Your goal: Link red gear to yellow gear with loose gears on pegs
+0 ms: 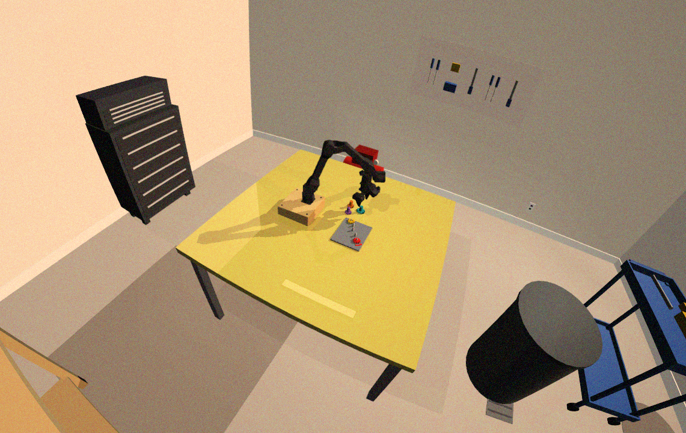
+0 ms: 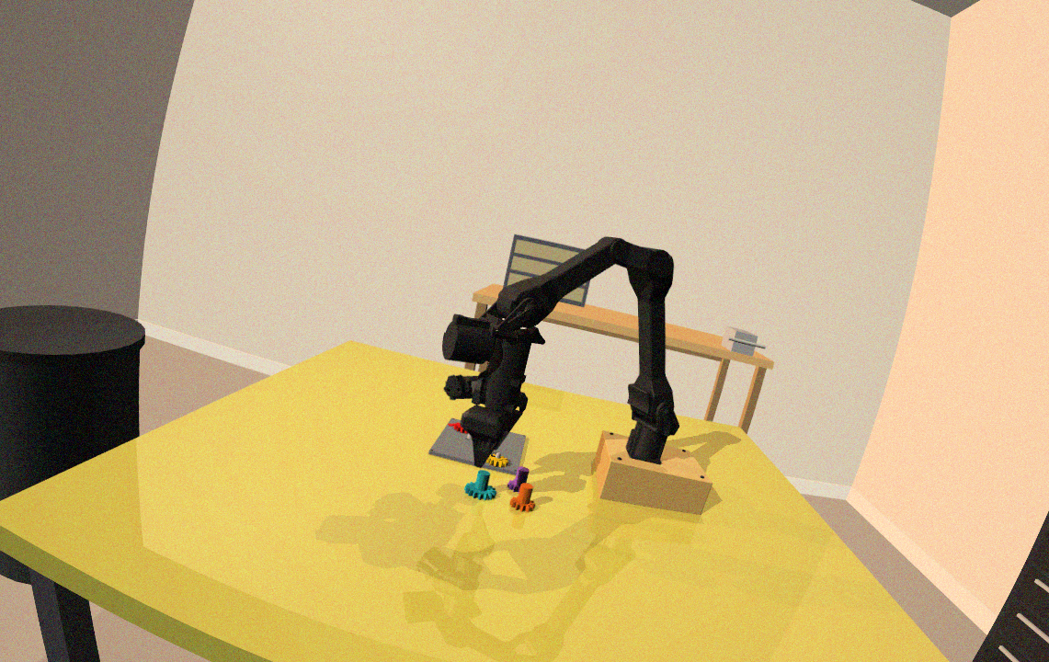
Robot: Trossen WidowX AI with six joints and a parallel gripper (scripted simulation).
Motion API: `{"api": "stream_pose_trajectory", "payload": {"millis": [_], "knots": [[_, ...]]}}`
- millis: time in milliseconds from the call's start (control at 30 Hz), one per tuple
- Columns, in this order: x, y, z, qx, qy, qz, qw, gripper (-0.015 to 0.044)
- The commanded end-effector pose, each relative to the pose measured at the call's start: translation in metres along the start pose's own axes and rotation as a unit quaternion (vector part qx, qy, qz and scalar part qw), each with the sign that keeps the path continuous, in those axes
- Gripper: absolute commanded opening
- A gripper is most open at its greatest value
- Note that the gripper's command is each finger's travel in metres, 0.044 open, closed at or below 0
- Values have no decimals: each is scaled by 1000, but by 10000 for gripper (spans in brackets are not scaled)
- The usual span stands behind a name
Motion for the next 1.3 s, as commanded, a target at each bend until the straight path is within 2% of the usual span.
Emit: {"api": "stream_pose_trajectory", "payload": {"millis": [0, 900, 1267], "knots": [[0, -13, -1, 7, -2, -4, 1000, 440], [-1, -40, -1, 7, -2, -4, 1000, 440], [-1, -40, -1, 7, -2, -4, 1000, 151]]}}
Point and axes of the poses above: the point midway between the two fingers, 35 mm back from their tips, its own y axis back along the fingers, its own x axis across the jaws, z = x × y, the point moved 5 cm from there along y, back along the fingers, and after that the axes turned 9 degrees about y, right-handed, at the moved point
